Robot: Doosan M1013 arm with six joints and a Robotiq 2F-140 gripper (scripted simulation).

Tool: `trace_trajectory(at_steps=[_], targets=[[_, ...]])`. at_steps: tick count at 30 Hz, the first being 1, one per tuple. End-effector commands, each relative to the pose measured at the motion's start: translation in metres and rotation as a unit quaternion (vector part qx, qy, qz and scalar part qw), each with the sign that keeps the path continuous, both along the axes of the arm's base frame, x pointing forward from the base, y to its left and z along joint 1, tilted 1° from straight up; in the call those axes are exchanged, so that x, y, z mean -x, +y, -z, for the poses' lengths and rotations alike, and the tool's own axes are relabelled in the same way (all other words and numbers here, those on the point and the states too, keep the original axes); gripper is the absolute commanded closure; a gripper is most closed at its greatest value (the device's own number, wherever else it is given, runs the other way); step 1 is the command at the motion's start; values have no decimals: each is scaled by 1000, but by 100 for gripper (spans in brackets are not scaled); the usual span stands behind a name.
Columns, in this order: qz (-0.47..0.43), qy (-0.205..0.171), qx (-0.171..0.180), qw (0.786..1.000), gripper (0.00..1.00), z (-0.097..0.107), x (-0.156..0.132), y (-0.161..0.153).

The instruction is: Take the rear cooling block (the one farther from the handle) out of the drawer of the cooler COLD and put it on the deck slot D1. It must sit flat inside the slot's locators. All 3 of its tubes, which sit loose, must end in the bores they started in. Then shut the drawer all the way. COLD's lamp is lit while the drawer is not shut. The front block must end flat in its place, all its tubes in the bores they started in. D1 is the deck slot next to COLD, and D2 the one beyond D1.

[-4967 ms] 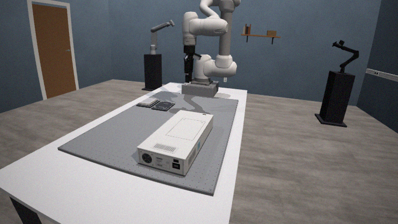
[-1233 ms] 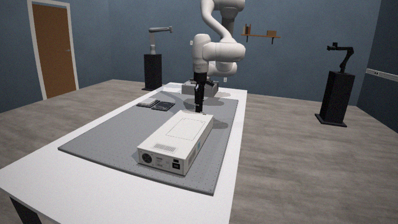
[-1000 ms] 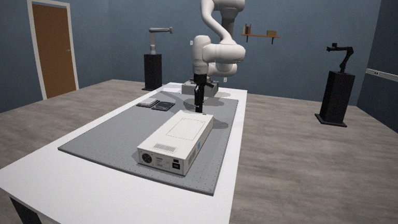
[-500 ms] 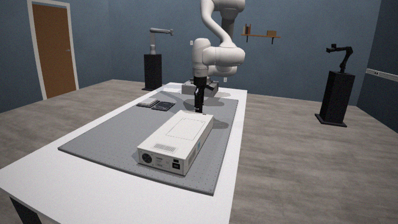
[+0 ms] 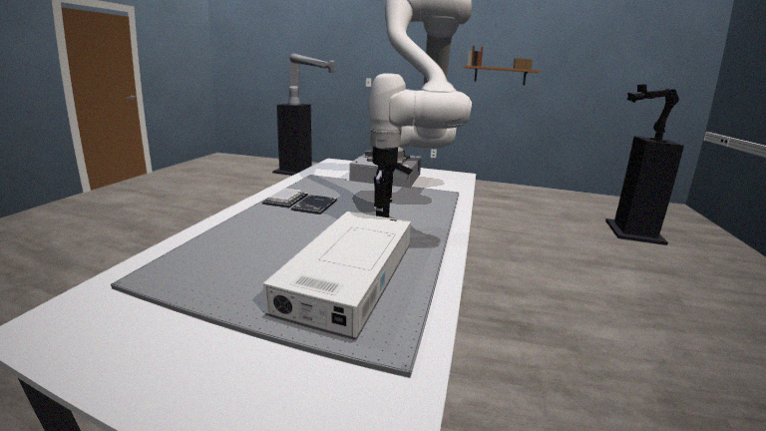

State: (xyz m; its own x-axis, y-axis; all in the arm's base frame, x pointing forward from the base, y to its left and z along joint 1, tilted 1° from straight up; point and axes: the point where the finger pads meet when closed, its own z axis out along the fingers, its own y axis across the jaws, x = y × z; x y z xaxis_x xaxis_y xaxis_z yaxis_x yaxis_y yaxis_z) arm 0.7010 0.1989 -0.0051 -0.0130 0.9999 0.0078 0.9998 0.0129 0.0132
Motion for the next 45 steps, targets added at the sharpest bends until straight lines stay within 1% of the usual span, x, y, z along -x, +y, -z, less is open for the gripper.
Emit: trace_trajectory(at_steps=[1, 13, 45], targets=[[-1, 0, 1, 1000, 66, 0, 0, 1], [-1, 0, 1, 1000, 66, 0, 0, 1], [-2, -1, 2, 1000, 66, 0, 11, 1]])
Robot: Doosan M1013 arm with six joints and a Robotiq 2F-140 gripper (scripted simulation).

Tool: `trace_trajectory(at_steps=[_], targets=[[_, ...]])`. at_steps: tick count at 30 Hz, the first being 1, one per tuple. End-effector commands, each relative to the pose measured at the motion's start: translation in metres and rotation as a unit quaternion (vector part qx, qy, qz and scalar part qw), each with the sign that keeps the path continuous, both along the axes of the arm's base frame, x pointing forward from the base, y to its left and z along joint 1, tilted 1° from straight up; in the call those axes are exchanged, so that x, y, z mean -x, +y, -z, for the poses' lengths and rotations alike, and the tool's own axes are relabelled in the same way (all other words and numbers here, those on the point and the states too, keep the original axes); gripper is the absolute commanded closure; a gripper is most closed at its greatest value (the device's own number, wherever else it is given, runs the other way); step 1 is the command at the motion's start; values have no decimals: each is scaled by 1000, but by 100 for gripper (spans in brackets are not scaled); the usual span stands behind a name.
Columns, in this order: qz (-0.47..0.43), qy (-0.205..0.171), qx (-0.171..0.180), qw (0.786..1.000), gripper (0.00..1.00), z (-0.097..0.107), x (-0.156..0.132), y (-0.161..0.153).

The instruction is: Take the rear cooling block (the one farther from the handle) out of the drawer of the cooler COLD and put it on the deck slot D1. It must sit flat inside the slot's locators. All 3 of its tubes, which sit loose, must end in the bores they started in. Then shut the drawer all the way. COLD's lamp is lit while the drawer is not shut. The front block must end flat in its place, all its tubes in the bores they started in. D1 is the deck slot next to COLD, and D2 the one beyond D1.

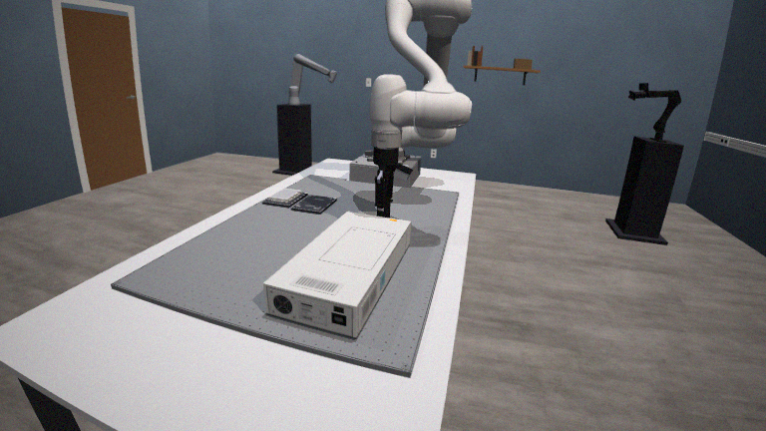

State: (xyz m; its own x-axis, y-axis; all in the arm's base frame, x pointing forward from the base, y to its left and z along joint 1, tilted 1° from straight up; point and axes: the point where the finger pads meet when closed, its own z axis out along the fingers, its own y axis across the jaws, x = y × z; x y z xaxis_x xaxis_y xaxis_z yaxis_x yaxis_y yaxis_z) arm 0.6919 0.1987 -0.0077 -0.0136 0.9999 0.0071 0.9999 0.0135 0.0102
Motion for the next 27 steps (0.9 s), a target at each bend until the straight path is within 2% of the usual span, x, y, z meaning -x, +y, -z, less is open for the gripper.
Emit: trace_trajectory(at_steps=[1, 27], targets=[[-2, -2, 2, 1000, 66, -2, 2, 2], [-2, -2, 2, 1000, 66, -3, 9, 2]])
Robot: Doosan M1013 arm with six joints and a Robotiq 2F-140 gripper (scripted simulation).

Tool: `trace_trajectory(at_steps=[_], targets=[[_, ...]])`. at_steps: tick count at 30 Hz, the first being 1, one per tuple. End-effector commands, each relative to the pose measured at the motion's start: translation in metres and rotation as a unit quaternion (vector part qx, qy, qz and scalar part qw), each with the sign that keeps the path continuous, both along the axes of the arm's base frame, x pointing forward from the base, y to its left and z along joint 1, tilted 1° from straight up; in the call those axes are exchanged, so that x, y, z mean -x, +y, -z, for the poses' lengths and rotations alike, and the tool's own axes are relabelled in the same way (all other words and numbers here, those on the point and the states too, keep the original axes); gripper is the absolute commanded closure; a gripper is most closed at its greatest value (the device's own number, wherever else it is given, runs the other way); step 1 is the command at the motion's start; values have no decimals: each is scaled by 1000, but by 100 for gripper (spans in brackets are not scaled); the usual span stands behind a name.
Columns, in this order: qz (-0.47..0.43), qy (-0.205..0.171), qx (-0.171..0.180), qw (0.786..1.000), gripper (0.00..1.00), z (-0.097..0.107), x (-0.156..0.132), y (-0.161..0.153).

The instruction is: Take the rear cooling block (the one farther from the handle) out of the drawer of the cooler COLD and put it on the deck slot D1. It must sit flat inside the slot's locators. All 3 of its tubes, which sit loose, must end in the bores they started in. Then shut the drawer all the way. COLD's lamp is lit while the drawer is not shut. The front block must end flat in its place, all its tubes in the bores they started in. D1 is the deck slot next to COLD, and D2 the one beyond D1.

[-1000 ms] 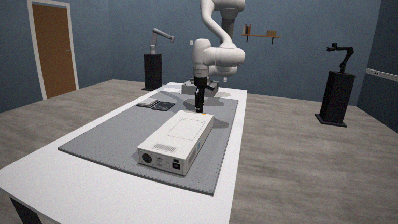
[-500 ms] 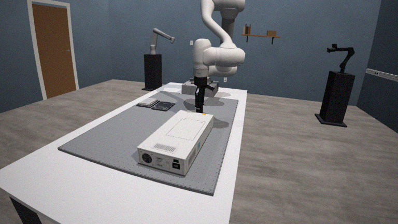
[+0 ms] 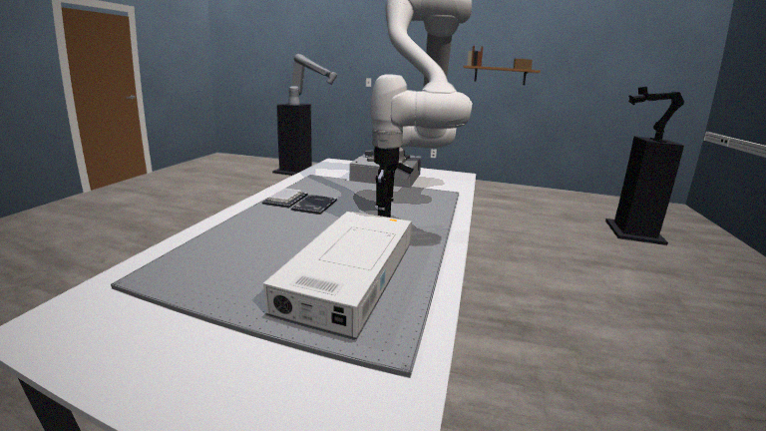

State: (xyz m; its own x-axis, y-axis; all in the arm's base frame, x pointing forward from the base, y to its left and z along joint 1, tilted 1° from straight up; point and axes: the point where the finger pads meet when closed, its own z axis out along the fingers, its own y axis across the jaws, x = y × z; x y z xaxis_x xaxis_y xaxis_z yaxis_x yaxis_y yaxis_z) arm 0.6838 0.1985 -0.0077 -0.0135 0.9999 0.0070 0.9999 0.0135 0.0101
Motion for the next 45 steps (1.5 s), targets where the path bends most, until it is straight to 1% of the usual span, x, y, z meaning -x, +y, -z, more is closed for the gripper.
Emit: trace_trajectory(at_steps=[1, 45], targets=[[-2, -3, 2, 1000, 66, -3, 1, 2], [-2, -2, 2, 1000, 66, -2, 15, 1]])
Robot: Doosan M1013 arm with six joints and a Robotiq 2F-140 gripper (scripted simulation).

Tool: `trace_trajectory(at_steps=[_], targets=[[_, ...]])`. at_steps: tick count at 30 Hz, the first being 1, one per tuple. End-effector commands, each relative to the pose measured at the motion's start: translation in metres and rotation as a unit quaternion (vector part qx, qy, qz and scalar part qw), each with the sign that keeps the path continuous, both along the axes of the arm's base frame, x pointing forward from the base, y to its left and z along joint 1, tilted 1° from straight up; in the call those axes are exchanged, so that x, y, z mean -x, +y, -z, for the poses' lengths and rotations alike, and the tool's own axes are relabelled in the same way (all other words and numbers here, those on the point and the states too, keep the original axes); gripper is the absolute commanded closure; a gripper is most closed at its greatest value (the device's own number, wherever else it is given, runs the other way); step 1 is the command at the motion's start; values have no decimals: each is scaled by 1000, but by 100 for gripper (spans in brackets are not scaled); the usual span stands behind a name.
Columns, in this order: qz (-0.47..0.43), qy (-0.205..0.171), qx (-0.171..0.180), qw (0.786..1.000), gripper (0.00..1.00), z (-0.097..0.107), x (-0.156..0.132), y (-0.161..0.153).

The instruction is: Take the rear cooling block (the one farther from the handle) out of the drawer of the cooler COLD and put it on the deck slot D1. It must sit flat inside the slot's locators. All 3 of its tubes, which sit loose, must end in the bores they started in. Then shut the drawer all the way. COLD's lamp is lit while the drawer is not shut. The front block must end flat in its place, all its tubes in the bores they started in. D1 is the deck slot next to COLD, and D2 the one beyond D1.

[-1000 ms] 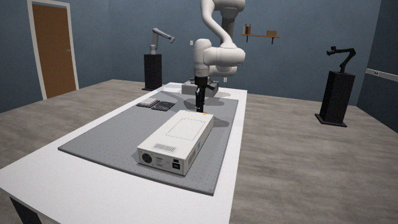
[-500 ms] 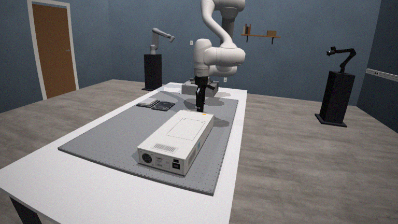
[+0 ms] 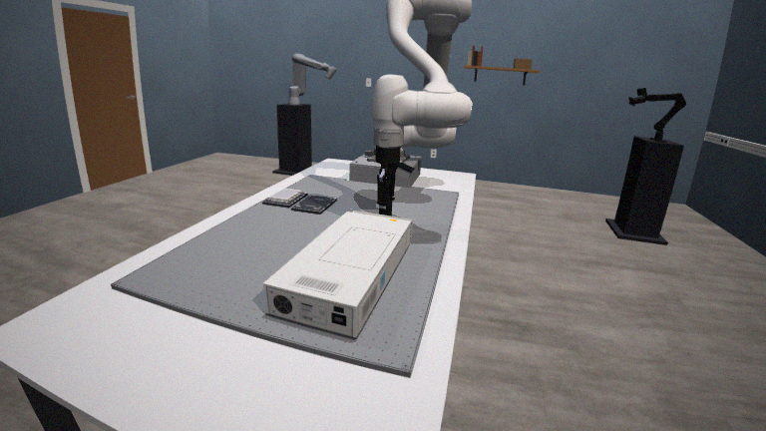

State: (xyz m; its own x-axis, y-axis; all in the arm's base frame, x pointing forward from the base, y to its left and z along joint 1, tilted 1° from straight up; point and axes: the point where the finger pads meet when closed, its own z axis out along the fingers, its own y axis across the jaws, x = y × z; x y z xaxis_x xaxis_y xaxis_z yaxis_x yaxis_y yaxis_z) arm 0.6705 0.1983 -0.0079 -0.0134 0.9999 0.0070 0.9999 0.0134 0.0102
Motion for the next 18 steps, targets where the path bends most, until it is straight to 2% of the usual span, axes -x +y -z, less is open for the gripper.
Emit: trace_trajectory(at_steps=[1, 18], targets=[[-2, -2, 2, 1000, 66, -2, 2, 2], [-2, -2, 2, 1000, 66, -2, 4, 2]])
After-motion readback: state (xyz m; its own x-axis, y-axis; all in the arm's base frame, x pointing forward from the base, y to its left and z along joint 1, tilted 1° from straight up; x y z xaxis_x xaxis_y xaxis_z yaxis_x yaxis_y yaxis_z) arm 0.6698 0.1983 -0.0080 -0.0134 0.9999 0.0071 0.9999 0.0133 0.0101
